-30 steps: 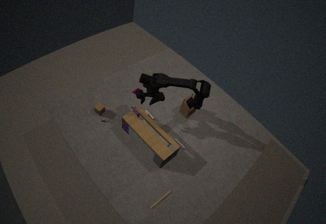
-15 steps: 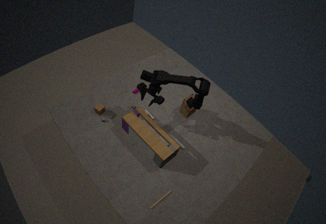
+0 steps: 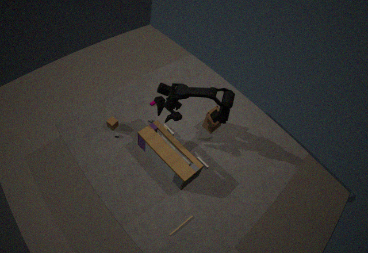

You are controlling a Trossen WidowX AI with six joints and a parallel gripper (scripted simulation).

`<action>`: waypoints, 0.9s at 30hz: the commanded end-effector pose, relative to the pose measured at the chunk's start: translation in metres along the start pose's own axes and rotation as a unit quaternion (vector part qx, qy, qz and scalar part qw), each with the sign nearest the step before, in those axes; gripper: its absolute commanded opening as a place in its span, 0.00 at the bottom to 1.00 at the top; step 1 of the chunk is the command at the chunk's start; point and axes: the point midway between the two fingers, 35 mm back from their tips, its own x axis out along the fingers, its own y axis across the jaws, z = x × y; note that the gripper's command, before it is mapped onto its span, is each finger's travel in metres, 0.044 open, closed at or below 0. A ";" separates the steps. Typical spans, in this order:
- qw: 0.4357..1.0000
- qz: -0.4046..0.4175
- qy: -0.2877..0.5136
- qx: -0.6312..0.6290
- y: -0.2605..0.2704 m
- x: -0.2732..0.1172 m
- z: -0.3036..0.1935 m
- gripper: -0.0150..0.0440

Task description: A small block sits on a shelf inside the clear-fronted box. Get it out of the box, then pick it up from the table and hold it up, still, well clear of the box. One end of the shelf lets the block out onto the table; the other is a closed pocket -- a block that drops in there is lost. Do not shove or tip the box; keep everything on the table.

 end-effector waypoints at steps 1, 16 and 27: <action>1.000 -0.013 -0.009 0.011 -0.006 0.051 0.032 0.74; 1.000 -0.013 -0.009 0.011 -0.007 0.066 0.038 0.74; 1.000 -0.013 -0.009 0.011 -0.008 0.083 0.044 0.74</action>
